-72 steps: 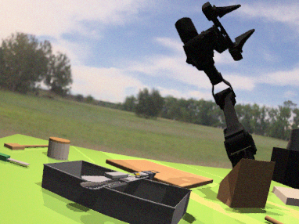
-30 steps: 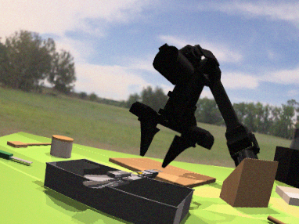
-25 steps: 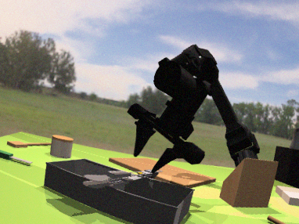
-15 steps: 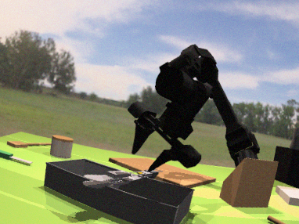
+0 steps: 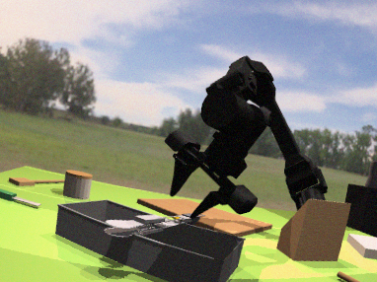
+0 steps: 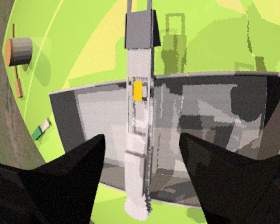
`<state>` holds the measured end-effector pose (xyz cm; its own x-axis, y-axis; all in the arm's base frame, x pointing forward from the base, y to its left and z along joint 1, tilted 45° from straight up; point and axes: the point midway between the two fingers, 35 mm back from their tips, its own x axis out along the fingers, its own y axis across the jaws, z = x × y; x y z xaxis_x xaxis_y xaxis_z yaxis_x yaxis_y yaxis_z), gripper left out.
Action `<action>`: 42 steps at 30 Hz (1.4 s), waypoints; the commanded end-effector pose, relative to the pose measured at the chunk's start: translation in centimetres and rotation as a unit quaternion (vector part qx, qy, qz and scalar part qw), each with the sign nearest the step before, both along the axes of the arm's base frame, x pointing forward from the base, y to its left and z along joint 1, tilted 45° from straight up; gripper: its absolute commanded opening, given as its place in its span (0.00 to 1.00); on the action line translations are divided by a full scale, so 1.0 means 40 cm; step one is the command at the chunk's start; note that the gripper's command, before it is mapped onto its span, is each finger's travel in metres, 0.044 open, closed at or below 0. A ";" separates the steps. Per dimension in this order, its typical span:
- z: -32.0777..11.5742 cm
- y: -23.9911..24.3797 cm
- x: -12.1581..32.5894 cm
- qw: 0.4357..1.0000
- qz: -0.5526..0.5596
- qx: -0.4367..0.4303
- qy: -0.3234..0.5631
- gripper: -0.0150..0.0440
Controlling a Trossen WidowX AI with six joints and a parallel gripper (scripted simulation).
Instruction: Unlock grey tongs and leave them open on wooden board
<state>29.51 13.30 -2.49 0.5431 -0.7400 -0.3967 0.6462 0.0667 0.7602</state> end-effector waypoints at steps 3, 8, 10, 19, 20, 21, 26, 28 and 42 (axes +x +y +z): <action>-0.010 -0.016 0.013 1.000 0.002 -0.001 0.002 0.69; -0.021 -0.029 0.025 1.000 0.002 0.001 0.003 0.69; -0.025 -0.035 0.030 1.000 0.002 0.001 0.004 0.69; -0.041 -0.061 0.051 1.000 0.003 0.002 0.004 0.69; -0.043 -0.064 0.053 1.000 0.003 0.002 0.004 0.69; -0.044 -0.067 0.056 1.000 0.003 0.002 0.004 0.69; -0.051 -0.083 0.067 1.000 0.003 0.001 0.003 0.69; -0.054 -0.089 0.071 1.000 0.003 0.001 0.003 0.69; -0.067 -0.136 0.100 1.000 0.002 -0.004 0.000 0.69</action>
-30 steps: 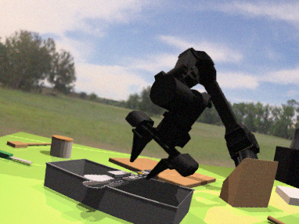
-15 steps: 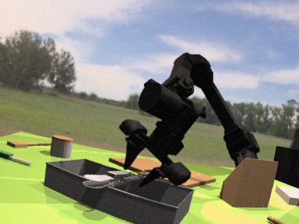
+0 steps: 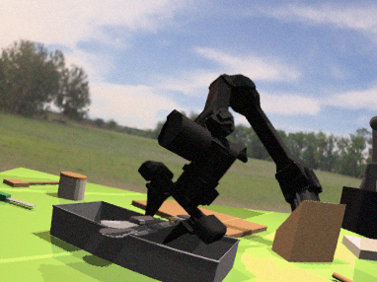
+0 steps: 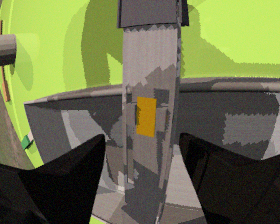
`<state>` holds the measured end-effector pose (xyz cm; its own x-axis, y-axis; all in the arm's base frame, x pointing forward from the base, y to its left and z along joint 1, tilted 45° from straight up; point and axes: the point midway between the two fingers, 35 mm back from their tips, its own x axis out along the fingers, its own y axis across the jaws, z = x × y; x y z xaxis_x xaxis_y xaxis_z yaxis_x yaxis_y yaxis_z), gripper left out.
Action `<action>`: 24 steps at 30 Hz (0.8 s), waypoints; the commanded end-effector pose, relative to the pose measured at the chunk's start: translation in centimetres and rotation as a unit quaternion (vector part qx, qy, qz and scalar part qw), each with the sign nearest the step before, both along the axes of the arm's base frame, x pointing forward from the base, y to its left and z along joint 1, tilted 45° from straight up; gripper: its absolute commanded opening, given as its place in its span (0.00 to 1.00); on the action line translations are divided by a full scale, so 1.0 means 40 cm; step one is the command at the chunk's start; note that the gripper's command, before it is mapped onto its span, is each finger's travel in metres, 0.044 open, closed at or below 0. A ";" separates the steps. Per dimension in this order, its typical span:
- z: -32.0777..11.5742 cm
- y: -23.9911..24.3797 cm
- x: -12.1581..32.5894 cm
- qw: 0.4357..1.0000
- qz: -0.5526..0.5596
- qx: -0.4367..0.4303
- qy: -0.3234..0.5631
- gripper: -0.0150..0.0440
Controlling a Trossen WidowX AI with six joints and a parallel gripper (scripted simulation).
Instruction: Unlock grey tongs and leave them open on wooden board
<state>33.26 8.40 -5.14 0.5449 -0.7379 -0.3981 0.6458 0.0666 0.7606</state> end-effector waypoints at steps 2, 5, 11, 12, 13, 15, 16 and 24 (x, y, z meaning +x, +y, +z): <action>-0.002 -0.021 0.009 1.000 0.000 -0.006 -0.001 0.69; -0.003 -0.014 0.007 1.000 -0.001 -0.002 -0.001 0.65; -0.003 -0.014 0.007 1.000 -0.001 -0.002 -0.001 0.38; -0.003 -0.014 0.007 1.000 -0.001 -0.002 -0.001 0.37; -0.003 -0.014 0.007 1.000 -0.001 -0.002 -0.001 0.36; -0.003 -0.014 0.007 1.000 -0.001 -0.002 -0.001 0.34; -0.003 -0.014 0.007 1.000 -0.001 -0.002 -0.001 0.33; -0.003 -0.014 0.007 1.000 -0.001 -0.002 -0.001 0.07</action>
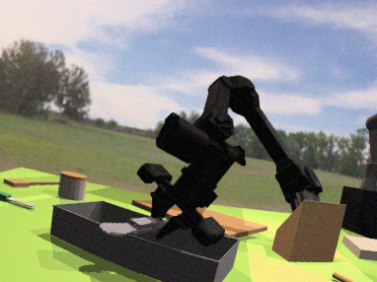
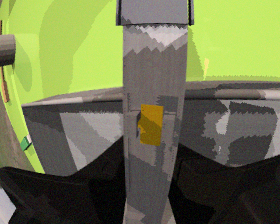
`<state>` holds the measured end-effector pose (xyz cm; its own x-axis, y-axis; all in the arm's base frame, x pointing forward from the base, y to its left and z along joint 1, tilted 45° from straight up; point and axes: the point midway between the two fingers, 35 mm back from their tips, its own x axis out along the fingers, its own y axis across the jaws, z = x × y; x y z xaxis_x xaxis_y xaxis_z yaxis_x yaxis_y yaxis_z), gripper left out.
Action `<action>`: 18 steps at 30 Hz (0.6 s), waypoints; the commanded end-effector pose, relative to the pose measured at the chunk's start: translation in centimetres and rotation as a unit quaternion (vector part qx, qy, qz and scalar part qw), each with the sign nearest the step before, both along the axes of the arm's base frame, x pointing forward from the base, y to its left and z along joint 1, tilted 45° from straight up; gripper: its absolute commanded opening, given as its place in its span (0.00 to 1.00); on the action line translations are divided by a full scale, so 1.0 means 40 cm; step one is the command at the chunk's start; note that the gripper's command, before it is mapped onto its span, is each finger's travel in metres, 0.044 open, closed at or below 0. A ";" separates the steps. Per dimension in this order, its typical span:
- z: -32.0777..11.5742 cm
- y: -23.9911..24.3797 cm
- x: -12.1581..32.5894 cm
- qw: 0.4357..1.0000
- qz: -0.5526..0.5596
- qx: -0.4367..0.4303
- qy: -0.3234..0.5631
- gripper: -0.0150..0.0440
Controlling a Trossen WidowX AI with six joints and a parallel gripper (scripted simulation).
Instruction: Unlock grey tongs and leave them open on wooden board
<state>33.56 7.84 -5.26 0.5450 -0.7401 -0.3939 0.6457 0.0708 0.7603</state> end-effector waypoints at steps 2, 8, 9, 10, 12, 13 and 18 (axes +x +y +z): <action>0.007 0.010 -0.001 1.000 -0.001 0.001 -0.001 0.00; 0.098 0.104 -0.018 1.000 0.000 0.000 0.001 0.00; 0.118 0.120 -0.024 1.000 0.000 -0.001 0.000 0.00; 0.131 0.129 -0.028 1.000 0.000 -0.002 0.000 0.00; 0.136 0.133 -0.029 1.000 0.000 -0.002 0.000 0.00; 0.136 0.133 -0.029 1.000 0.000 -0.002 0.000 0.00; 0.136 0.133 -0.029 1.000 0.000 -0.002 0.000 0.00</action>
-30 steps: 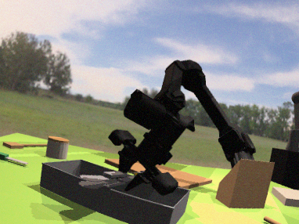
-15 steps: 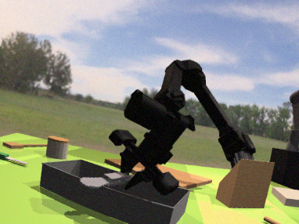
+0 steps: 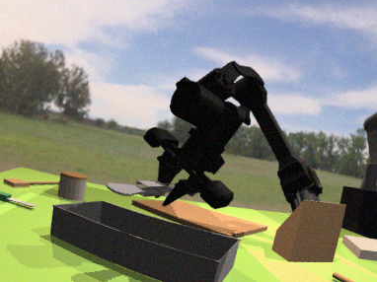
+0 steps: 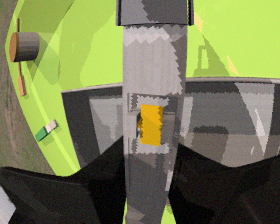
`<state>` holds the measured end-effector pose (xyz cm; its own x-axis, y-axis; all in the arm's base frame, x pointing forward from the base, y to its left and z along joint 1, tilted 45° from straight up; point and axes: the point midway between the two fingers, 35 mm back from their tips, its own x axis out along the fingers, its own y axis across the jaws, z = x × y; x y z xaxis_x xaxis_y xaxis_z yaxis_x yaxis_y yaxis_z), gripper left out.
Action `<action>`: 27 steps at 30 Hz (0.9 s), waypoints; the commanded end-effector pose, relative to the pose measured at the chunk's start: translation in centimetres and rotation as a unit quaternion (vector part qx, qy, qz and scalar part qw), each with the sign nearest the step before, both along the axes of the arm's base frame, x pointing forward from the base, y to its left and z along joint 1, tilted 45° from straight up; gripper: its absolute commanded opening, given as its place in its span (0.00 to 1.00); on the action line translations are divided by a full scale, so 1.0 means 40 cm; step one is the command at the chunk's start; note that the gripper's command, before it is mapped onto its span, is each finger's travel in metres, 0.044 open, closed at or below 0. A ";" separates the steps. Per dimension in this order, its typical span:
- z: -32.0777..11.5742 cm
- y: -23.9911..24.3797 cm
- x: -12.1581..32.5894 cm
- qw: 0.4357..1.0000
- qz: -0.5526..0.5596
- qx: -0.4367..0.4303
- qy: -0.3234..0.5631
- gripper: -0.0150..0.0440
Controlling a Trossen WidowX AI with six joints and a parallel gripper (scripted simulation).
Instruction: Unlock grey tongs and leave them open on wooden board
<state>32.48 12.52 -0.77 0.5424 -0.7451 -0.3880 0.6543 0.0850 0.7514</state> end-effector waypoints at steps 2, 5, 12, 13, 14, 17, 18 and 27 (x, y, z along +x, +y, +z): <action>0.024 0.016 -0.002 1.000 -0.002 0.006 -0.006 0.00; 0.024 0.016 -0.002 1.000 -0.002 0.006 -0.006 0.00; 0.022 0.015 0.000 1.000 -0.008 0.012 0.002 0.00; 0.021 0.015 0.002 1.000 -0.013 0.016 0.008 0.00; 0.020 0.014 0.004 1.000 -0.018 0.020 0.015 0.00; 0.016 0.012 0.009 0.998 -0.037 0.038 0.040 0.00; 0.015 0.012 0.011 0.997 -0.044 0.044 0.048 0.00; 0.014 0.010 0.021 0.982 -0.103 0.104 0.122 0.00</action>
<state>33.18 12.79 -0.25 0.3239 -0.7377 -0.5924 0.7768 -0.1500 0.6116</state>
